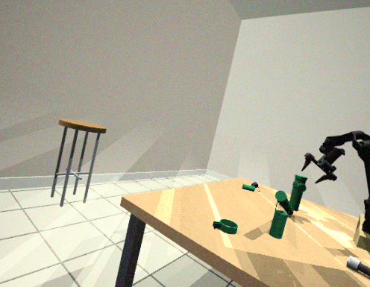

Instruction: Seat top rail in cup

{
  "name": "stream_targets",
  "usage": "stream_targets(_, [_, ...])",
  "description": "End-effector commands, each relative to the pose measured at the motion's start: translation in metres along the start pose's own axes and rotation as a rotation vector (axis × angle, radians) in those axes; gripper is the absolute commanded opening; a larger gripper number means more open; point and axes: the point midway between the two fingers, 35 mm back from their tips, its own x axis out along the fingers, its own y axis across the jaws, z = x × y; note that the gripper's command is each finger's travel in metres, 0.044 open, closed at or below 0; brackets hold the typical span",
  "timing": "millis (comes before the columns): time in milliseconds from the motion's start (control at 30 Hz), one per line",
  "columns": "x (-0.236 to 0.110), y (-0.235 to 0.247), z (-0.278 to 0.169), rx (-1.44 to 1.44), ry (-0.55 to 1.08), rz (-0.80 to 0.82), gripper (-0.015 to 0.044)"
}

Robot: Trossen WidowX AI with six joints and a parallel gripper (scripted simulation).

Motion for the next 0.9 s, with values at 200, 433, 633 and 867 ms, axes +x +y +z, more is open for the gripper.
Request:
stream_targets(200, [0.032,0.019,0.0,-0.005,-0.009,0.007,0.044])
stream_targets(433, [0.039,0.019,-0.001,-0.005,-0.008,0.008,0.044])
stream_targets(633, [0.049,0.019,-0.001,-0.005,-0.006,0.008,0.044])
stream_targets(867, [0.061,0.018,-0.002,-0.005,-0.006,0.008,0.044])
